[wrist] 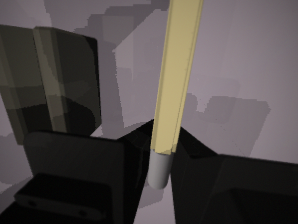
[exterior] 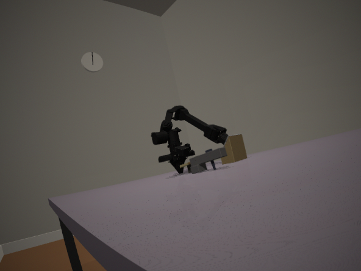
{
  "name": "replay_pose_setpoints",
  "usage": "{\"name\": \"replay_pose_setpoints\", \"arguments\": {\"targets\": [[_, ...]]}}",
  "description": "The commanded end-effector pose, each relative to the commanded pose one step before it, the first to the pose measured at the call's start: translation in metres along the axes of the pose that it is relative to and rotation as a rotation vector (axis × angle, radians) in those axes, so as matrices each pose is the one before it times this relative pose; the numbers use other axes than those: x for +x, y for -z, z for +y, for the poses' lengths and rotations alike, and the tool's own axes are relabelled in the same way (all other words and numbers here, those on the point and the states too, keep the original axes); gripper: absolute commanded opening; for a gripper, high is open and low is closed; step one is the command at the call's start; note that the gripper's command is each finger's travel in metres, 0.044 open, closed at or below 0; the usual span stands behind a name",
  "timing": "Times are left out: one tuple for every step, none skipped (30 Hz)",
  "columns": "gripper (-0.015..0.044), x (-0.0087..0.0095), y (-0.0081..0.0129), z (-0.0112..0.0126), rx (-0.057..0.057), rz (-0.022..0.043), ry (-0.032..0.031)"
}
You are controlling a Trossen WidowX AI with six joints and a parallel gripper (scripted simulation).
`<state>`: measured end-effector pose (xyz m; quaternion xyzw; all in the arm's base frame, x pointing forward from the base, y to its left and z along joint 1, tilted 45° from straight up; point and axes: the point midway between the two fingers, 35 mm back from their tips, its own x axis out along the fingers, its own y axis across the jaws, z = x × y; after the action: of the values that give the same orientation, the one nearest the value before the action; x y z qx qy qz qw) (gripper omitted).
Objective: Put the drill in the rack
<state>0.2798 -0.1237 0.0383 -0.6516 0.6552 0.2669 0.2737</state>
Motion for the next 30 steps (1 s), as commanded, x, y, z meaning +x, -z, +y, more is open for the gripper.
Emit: {"name": "replay_pose_setpoints", "arguments": {"targets": [[0.0000,-0.00206,0.00697,-0.00100,0.0013,0.00083,0.00804],[0.0000,0.00010,0.00164,-0.00001,0.0000,0.00007,0.00001],[0.0000,0.00010,0.00177,-0.00001,0.0000,0.00008,0.00001],[0.0000,0.00011,0.00178,-0.00001,0.0000,0.00008,0.00001],[0.0000,0.00011,0.00181,-0.00001,0.0000,0.00009,0.00001],[0.0000,0.00011,0.00189,-0.00001,0.0000,0.00009,0.00001],[0.0000,0.00005,0.00100,-0.00002,0.0000,0.00004,0.00001],[0.0000,0.00002,0.00057,-0.00002,0.0000,0.00003,0.00000],[0.0000,-0.00012,-0.00059,0.00016,0.0000,-0.00003,-0.00001],[0.0000,-0.00027,-0.00098,0.00032,0.0000,-0.00006,-0.00002],[0.0000,-0.00048,-0.00102,0.00041,0.0000,-0.00006,-0.00002],[0.0000,-0.00040,-0.00025,0.00009,0.0000,-0.00003,0.00000],[0.0000,-0.00039,-0.00011,0.00005,0.0000,-0.00002,0.00000],[0.0000,-0.00042,-0.00012,0.00006,0.0000,-0.00002,0.00000],[0.0000,-0.00043,-0.00013,0.00006,0.0000,-0.00002,0.00000],[0.0000,-0.00043,-0.00013,0.00007,0.0000,-0.00002,0.00000],[0.0000,-0.00042,-0.00014,0.00009,0.0000,-0.00002,0.00000],[0.0000,-0.00041,-0.00015,0.00012,0.0000,-0.00002,0.00000],[0.0000,-0.00041,-0.00015,0.00014,0.0000,-0.00002,-0.00001],[0.0000,-0.00040,-0.00015,0.00013,0.0000,-0.00002,-0.00001],[0.0000,-0.00040,-0.00016,0.00013,0.0000,-0.00002,-0.00001],[0.0000,-0.00040,-0.00016,0.00014,0.0000,-0.00002,-0.00001],[0.0000,-0.00040,-0.00016,0.00014,0.0000,-0.00002,-0.00001],[0.0000,-0.00040,-0.00016,0.00014,0.0000,-0.00002,-0.00001],[0.0000,-0.00040,-0.00016,0.00014,0.0000,-0.00002,-0.00001],[0.0000,-0.00040,-0.00016,0.00013,0.0000,-0.00002,-0.00001],[0.0000,-0.00040,-0.00016,0.00013,0.0000,-0.00002,-0.00001],[0.0000,-0.00040,-0.00015,0.00012,0.0000,-0.00002,0.00000],[0.0000,-0.00040,-0.00015,0.00011,0.0000,-0.00002,0.00000],[0.0000,-0.00041,-0.00015,0.00011,0.0000,-0.00002,0.00000]]}}
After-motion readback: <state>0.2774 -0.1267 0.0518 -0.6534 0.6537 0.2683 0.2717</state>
